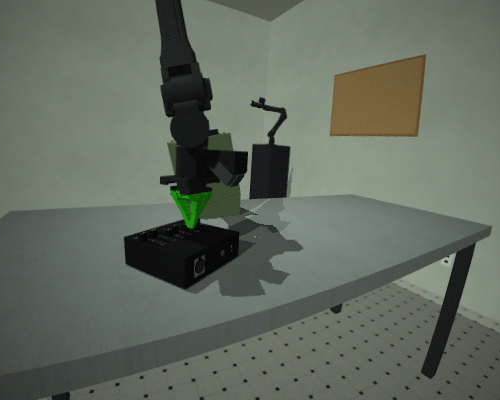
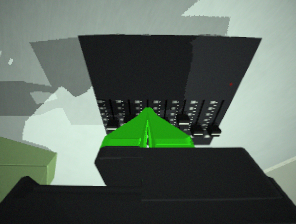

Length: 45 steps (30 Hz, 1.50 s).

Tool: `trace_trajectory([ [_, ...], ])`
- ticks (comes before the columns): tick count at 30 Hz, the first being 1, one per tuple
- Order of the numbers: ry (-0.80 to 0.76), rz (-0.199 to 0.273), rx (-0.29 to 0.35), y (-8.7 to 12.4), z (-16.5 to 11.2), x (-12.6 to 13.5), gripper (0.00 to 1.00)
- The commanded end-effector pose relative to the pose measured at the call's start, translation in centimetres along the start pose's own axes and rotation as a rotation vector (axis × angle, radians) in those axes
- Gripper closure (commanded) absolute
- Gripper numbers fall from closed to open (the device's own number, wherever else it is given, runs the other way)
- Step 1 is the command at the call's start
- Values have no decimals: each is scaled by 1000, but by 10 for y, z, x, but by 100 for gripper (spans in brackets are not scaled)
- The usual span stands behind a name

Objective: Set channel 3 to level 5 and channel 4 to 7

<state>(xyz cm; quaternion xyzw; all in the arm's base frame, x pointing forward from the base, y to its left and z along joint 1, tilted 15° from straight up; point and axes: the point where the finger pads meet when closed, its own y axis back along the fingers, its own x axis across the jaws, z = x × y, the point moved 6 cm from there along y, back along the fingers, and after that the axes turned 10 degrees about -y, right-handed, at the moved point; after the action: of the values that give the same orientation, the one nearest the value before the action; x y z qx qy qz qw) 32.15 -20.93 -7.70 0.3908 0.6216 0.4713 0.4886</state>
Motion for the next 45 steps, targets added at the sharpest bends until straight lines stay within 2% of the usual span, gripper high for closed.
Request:
trace_trajectory([
  [1, -22, 0, 4, -1, 3, -7, 100],
  [12, -8, -9, -10, 3, 12, -4, 100],
  [15, -8, -21, -24, 15, 15, -6, 100],
  [21, -4, -12, -13, 21, 9, 0, 100],
  [32, -5, -13, -16, 49, 10, -1, 100],
  [34, -5, -13, -16, 49, 10, -1, 100],
  [35, -10, 10, 15, 37, 2, 2, 100],
  [45, -15, -13, -15, 46, 8, -5, 100],
])
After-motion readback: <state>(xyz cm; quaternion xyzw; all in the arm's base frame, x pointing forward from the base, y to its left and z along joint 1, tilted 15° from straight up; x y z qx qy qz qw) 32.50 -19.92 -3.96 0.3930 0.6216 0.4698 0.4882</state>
